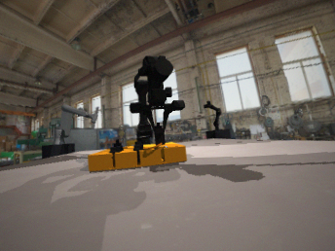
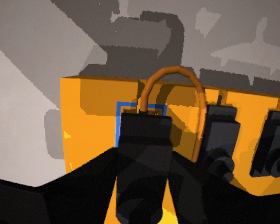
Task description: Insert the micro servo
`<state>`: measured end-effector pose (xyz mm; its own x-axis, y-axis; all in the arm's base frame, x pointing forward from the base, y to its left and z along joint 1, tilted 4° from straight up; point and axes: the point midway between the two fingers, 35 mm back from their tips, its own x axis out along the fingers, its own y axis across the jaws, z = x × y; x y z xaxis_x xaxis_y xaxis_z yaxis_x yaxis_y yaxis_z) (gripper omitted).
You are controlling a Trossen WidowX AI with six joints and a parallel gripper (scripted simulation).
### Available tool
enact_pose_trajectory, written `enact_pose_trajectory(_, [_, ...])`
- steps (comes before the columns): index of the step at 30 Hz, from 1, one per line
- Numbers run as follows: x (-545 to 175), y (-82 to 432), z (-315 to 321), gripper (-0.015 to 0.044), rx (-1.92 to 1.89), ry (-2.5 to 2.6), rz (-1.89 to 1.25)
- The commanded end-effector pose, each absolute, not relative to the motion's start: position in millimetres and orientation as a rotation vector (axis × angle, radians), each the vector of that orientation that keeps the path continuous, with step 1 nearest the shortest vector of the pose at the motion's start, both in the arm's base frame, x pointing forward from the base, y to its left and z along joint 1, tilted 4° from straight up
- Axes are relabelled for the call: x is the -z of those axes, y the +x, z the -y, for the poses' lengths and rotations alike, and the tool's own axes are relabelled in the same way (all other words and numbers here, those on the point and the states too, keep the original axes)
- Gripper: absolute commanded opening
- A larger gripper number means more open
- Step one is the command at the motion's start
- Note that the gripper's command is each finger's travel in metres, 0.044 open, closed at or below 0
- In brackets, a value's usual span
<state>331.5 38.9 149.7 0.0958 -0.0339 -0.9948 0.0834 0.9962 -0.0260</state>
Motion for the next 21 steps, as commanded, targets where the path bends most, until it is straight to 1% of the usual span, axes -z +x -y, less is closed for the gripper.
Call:
enact_pose_trajectory(1, [-150, 332, -39, 0.0, 0.079, 0.039, -1.47])
enact_pose_trajectory(21, [-131, 334, -39, 0.0, 0.079, 0.039, -1.47])
